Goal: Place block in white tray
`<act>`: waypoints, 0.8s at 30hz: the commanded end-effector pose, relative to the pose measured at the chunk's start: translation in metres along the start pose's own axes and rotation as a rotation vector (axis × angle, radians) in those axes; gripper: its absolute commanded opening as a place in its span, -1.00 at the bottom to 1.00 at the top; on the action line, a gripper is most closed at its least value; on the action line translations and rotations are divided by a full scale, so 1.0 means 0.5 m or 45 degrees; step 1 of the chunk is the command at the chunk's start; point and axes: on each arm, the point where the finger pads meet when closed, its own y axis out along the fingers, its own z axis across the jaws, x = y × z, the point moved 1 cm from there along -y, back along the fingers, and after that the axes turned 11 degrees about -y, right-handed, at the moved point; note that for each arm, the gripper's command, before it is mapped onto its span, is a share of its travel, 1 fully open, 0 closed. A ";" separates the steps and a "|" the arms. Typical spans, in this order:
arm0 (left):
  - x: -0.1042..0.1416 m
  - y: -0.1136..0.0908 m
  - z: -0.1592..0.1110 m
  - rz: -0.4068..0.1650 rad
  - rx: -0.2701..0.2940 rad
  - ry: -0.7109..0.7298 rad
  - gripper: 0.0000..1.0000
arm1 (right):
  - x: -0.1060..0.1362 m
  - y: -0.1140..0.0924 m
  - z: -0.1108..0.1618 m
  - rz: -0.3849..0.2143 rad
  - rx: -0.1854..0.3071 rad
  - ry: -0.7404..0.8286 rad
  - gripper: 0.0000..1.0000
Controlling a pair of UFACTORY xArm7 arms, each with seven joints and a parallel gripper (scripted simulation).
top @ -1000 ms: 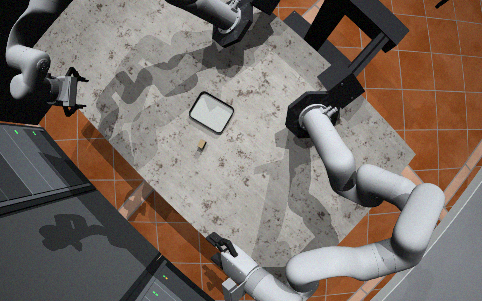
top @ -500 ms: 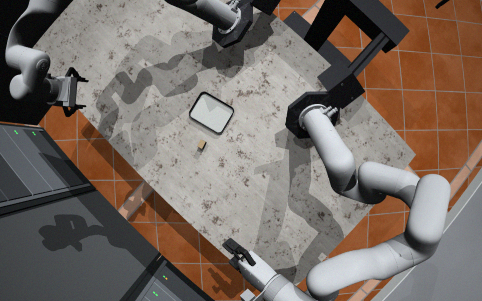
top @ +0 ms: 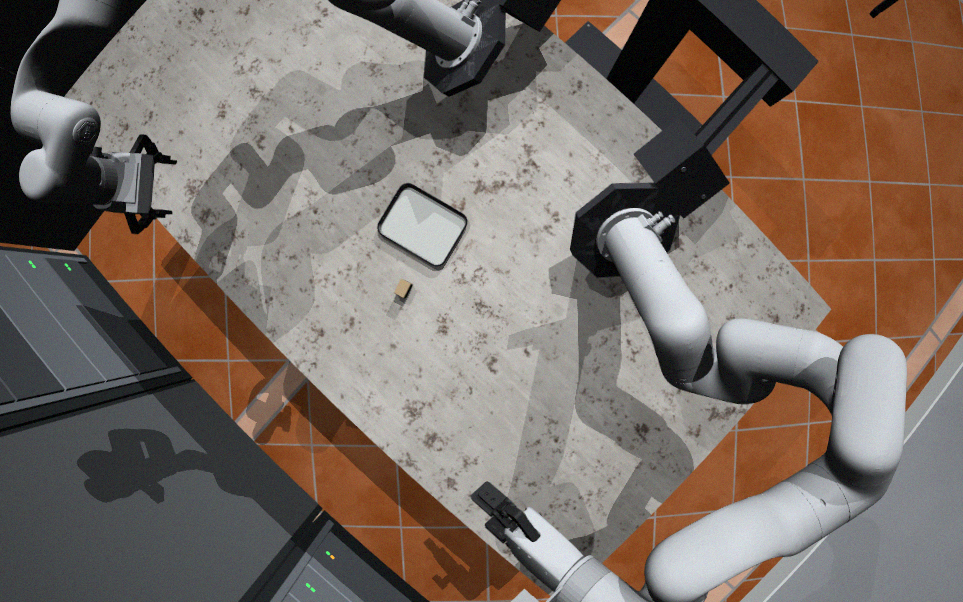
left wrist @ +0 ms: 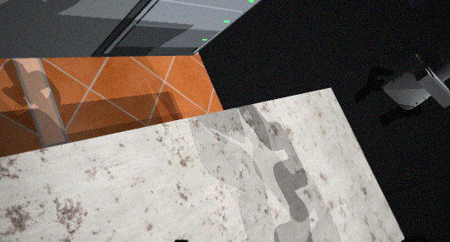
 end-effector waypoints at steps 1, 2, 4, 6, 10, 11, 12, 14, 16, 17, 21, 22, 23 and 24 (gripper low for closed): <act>0.007 -0.014 0.001 -0.002 0.004 -0.017 1.00 | 0.000 -0.004 0.001 -0.003 0.005 -0.001 1.00; 0.008 -0.015 0.001 -0.003 0.004 -0.019 1.00 | 0.000 -0.004 0.001 -0.003 0.005 -0.001 1.00; 0.009 -0.017 0.000 -0.004 0.005 -0.023 1.00 | 0.000 -0.004 0.001 -0.003 0.005 -0.001 1.00; 0.010 -0.018 0.000 -0.005 0.006 -0.026 1.00 | 0.000 -0.004 0.001 -0.003 0.005 -0.001 1.00; 0.011 -0.020 0.000 -0.005 0.006 -0.028 1.00 | 0.000 -0.004 0.001 -0.003 0.005 -0.001 1.00; 0.011 -0.020 0.000 -0.005 0.006 -0.028 1.00 | 0.000 -0.004 0.001 -0.003 0.005 -0.001 1.00; 0.011 -0.020 0.000 -0.005 0.006 -0.028 1.00 | 0.000 -0.004 0.001 -0.003 0.005 -0.001 1.00; 0.011 -0.020 0.000 -0.005 0.006 -0.028 1.00 | 0.000 -0.004 0.001 -0.003 0.005 -0.001 1.00; 0.011 -0.020 0.000 -0.005 0.006 -0.028 1.00 | 0.000 -0.004 0.001 -0.003 0.005 -0.001 1.00; 0.011 -0.020 0.000 -0.005 0.006 -0.028 1.00 | 0.000 -0.004 0.001 -0.003 0.005 -0.001 1.00; 0.011 -0.020 -0.001 -0.005 0.006 -0.029 1.00 | 0.000 -0.004 0.001 -0.003 0.005 -0.001 1.00; 0.011 -0.020 -0.001 -0.005 0.005 -0.030 1.00 | 0.000 -0.004 0.001 -0.003 0.005 -0.001 1.00; 0.011 -0.020 -0.002 -0.005 0.004 -0.031 1.00 | 0.000 -0.004 0.001 -0.003 0.005 -0.001 1.00; 0.011 -0.020 -0.003 -0.005 0.003 -0.032 1.00 | 0.000 -0.004 0.001 -0.003 0.005 -0.001 1.00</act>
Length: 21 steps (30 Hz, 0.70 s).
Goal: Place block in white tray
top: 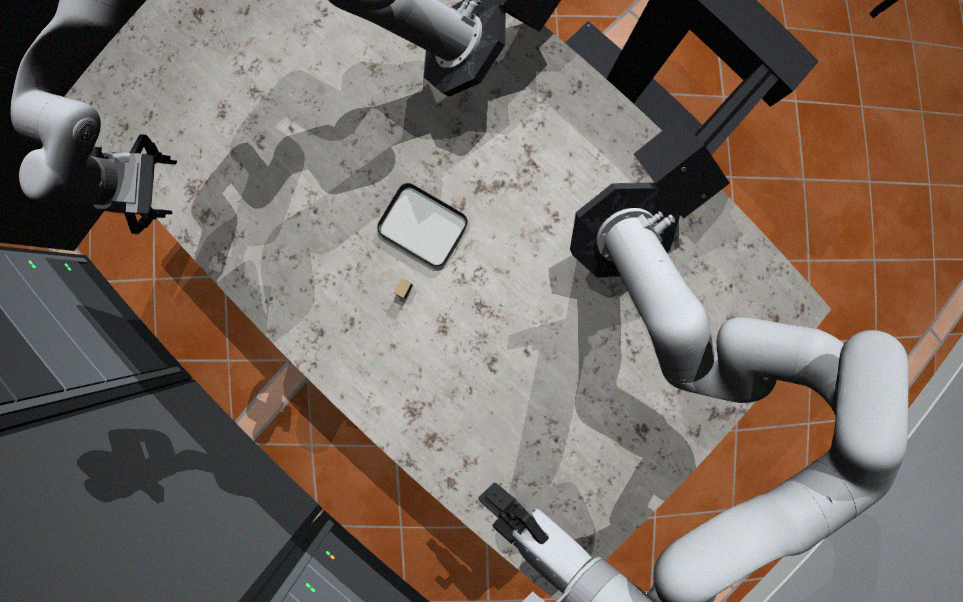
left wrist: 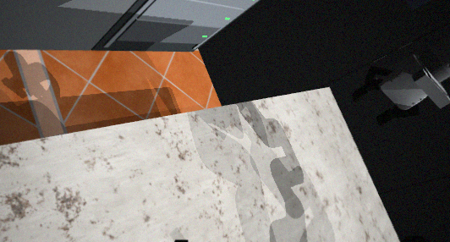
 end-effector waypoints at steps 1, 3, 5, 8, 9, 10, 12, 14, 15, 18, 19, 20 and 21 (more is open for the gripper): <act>-0.002 -0.002 -0.001 0.004 -0.003 -0.002 1.00 | 0.000 -0.004 0.001 -0.003 0.005 -0.001 1.00; -0.002 -0.002 -0.004 0.005 -0.007 -0.007 1.00 | 0.000 -0.004 0.001 -0.003 0.005 -0.001 1.00; -0.002 -0.002 -0.004 0.005 -0.007 -0.007 1.00 | 0.000 -0.004 0.001 -0.003 0.005 -0.001 1.00; -0.004 -0.002 -0.011 0.006 -0.014 -0.018 1.00 | 0.000 -0.004 0.001 -0.003 0.005 -0.001 1.00; -0.004 -0.002 -0.014 0.007 -0.017 -0.022 1.00 | 0.000 -0.004 0.001 -0.003 0.005 -0.001 1.00; -0.005 -0.002 -0.017 0.008 -0.021 -0.028 1.00 | 0.000 -0.004 0.001 -0.003 0.005 -0.001 1.00; -0.006 -0.002 -0.025 0.009 -0.029 -0.040 1.00 | 0.000 -0.004 0.001 -0.003 0.005 -0.001 1.00; -0.007 -0.003 -0.034 0.011 -0.039 -0.055 1.00 | 0.000 -0.004 0.001 -0.003 0.005 -0.001 1.00; -0.008 -0.003 -0.039 0.012 -0.045 -0.063 1.00 | 0.000 -0.004 0.001 -0.003 0.005 -0.001 1.00; -0.011 -0.004 -0.058 0.016 -0.065 -0.093 1.00 | 0.000 -0.004 0.001 -0.003 0.005 -0.001 1.00; -0.011 -0.004 -0.065 0.018 -0.072 -0.104 1.00 | 0.000 -0.004 0.001 -0.003 0.005 -0.001 1.00; -0.012 -0.004 -0.072 0.019 -0.081 -0.116 1.00 | 0.000 -0.004 0.001 -0.003 0.005 -0.001 1.00; -0.012 -0.004 -0.072 0.019 -0.081 -0.116 1.00 | 0.000 -0.004 0.001 -0.003 0.005 -0.001 1.00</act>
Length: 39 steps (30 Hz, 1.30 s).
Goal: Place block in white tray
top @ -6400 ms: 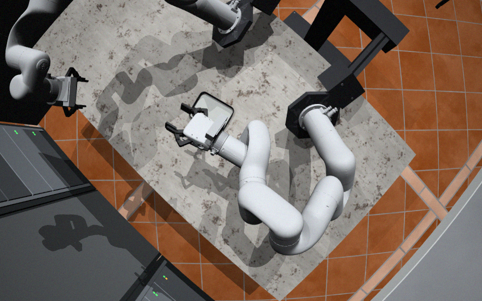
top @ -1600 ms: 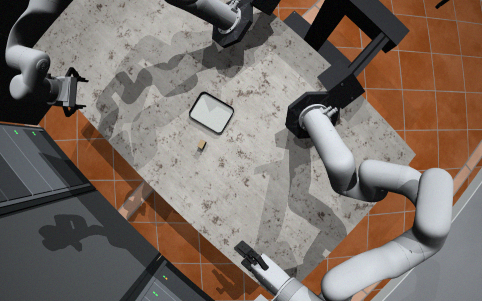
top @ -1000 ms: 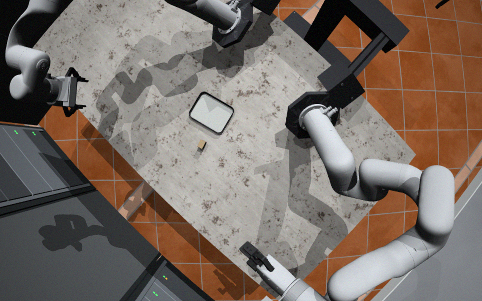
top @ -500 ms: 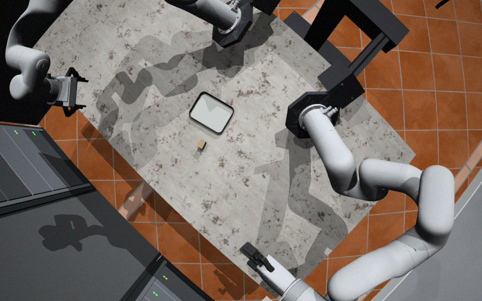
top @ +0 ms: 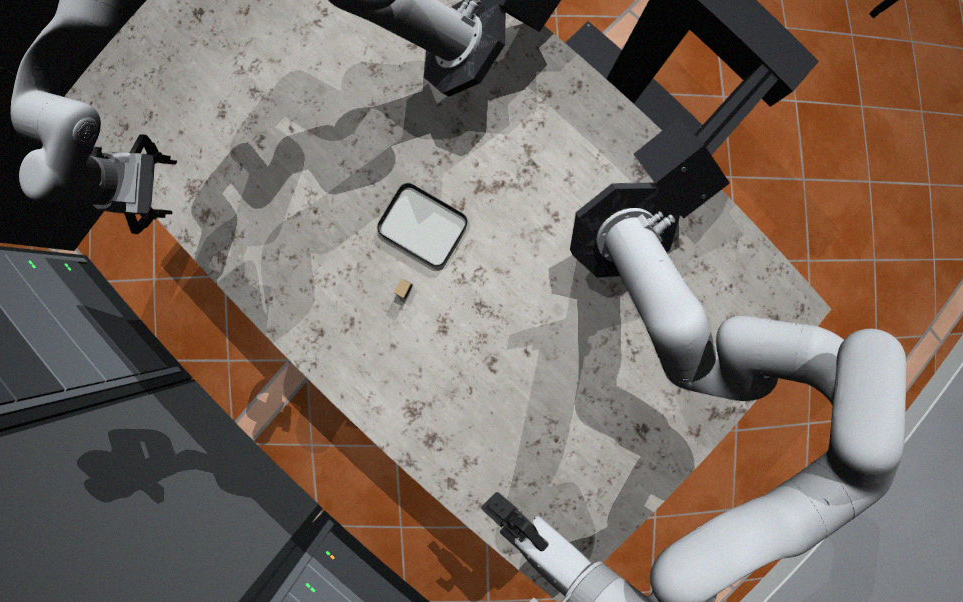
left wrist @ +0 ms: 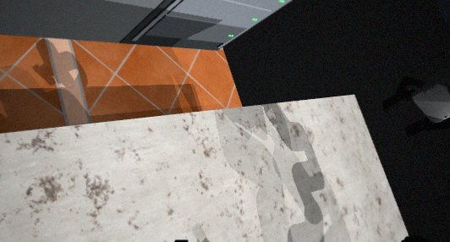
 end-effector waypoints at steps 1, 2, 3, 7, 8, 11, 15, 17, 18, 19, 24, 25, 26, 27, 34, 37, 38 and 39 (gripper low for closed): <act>-0.005 -0.002 -0.018 0.008 -0.022 -0.029 1.00 | 0.000 -0.004 0.001 -0.003 0.005 -0.001 1.00; -0.007 -0.002 -0.026 0.010 -0.031 -0.042 1.00 | 0.000 -0.004 0.001 -0.003 0.005 -0.001 1.00; -0.008 -0.002 -0.035 0.011 -0.040 -0.055 1.00 | 0.000 -0.004 0.001 -0.003 0.005 -0.001 1.00; -0.013 -0.004 -0.073 0.020 -0.081 -0.116 1.00 | 0.000 -0.004 0.001 -0.003 0.005 -0.001 1.00; -0.014 -0.005 -0.084 0.022 -0.093 -0.134 1.00 | 0.000 -0.004 0.001 -0.003 0.005 -0.001 1.00; -0.016 -0.008 -0.119 0.029 -0.130 -0.189 1.00 | 0.000 -0.004 0.001 -0.003 0.005 -0.001 1.00; -0.017 -0.015 -0.172 0.040 -0.187 -0.273 1.00 | 0.000 -0.004 0.001 -0.003 0.005 -0.001 1.00; -0.016 -0.017 -0.186 0.043 -0.202 -0.296 1.00 | 0.000 -0.004 0.001 -0.003 0.005 -0.001 1.00; -0.016 -0.017 -0.186 0.043 -0.202 -0.296 1.00 | 0.000 -0.004 0.001 -0.003 0.005 -0.001 1.00; -0.015 -0.020 -0.200 0.046 -0.218 -0.319 1.00 | 0.000 -0.004 0.001 -0.003 0.005 -0.001 1.00; -0.007 -0.036 -0.278 0.063 -0.303 -0.444 1.00 | 0.000 -0.004 0.001 -0.003 0.005 -0.001 1.00; -0.004 -0.040 -0.294 0.067 -0.321 -0.471 1.00 | 0.000 -0.004 0.001 -0.003 0.005 -0.001 1.00; 0.000 -0.044 -0.310 0.070 -0.340 -0.498 1.00 | 0.000 -0.004 0.001 -0.003 0.005 -0.001 1.00; 0.003 -0.049 -0.327 0.074 -0.358 -0.526 1.00 | 0.000 -0.004 0.001 -0.003 0.005 -0.001 1.00; 0.023 -0.071 -0.394 0.089 -0.437 -0.642 1.00 | 0.000 -0.004 0.001 -0.003 0.005 -0.001 1.00; 0.029 -0.078 -0.411 0.093 -0.457 -0.672 1.00 | 0.000 -0.004 0.001 -0.003 0.005 -0.001 1.00; 0.035 -0.084 -0.428 0.097 -0.477 -0.702 1.00 | 0.000 -0.004 0.001 -0.003 0.005 -0.001 1.00; 0.035 -0.084 -0.428 0.097 -0.477 -0.702 1.00 | 0.000 -0.004 0.001 -0.003 0.005 -0.001 1.00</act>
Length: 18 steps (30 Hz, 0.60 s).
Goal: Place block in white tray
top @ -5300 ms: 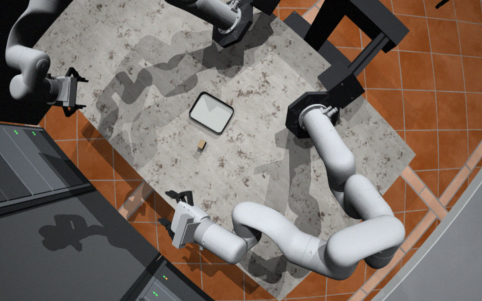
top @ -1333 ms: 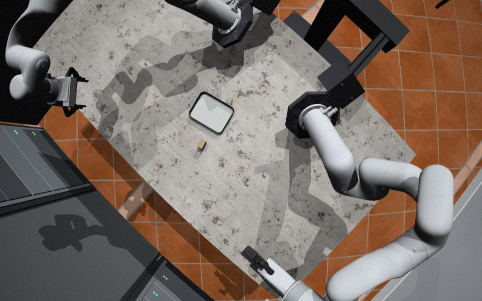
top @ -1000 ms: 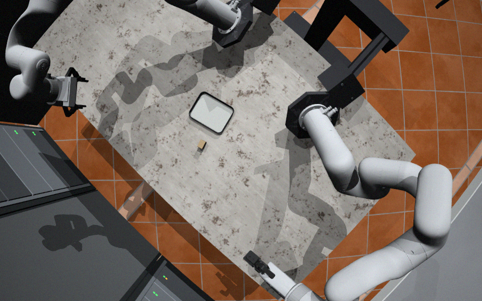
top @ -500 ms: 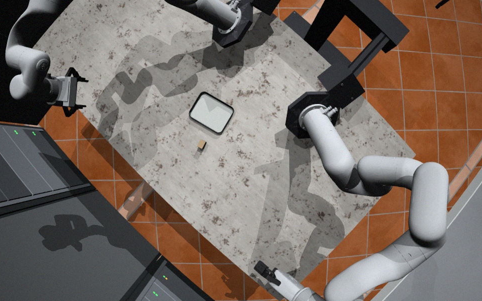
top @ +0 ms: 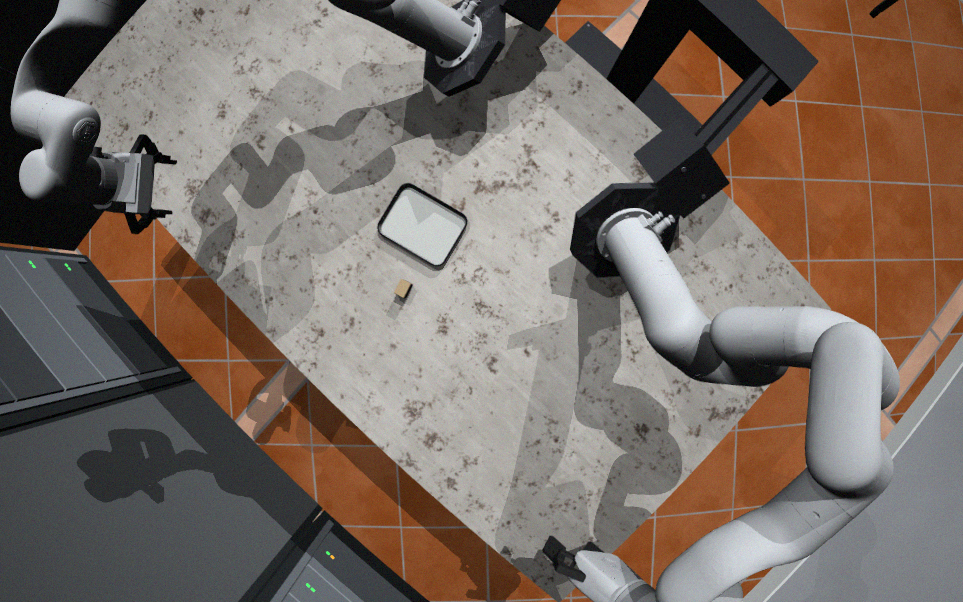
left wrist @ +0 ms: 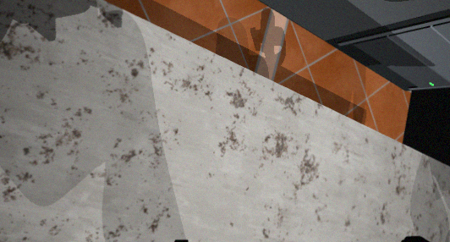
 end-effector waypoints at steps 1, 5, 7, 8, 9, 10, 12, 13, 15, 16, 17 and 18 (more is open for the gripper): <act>-0.012 -0.003 -0.051 0.016 -0.056 -0.082 1.00 | 0.000 -0.004 0.001 -0.003 0.005 -0.001 1.00; -0.016 -0.005 -0.091 0.024 -0.098 -0.144 1.00 | 0.000 -0.004 0.001 -0.003 0.005 -0.001 1.00; -0.018 -0.007 -0.111 0.028 -0.120 -0.176 1.00 | 0.000 -0.004 0.001 -0.003 0.005 -0.001 1.00; -0.018 -0.007 -0.111 0.028 -0.120 -0.176 1.00 | 0.000 -0.004 0.001 -0.003 0.005 -0.001 1.00; -0.018 -0.009 -0.131 0.032 -0.141 -0.207 1.00 | 0.000 -0.004 0.001 -0.003 0.005 -0.001 1.00; -0.018 -0.009 -0.131 0.032 -0.141 -0.207 1.00 | 0.000 -0.004 0.001 -0.003 0.005 -0.001 1.00; -0.019 -0.011 -0.151 0.037 -0.163 -0.239 1.00 | 0.000 -0.004 0.001 -0.003 0.005 -0.001 1.00; -0.019 -0.011 -0.151 0.037 -0.163 -0.239 1.00 | 0.000 -0.004 0.001 -0.003 0.005 -0.001 1.00; -0.019 -0.014 -0.171 0.041 -0.184 -0.271 1.00 | 0.000 -0.004 0.001 -0.003 0.005 -0.001 1.00; -0.018 -0.017 -0.191 0.045 -0.206 -0.304 1.00 | 0.000 -0.004 0.001 -0.003 0.005 -0.001 1.00; -0.018 -0.017 -0.191 0.045 -0.206 -0.304 1.00 | 0.000 -0.004 0.001 -0.003 0.005 -0.001 1.00; -0.017 -0.021 -0.211 0.049 -0.228 -0.336 1.00 | 0.000 -0.004 0.001 -0.003 0.005 -0.001 1.00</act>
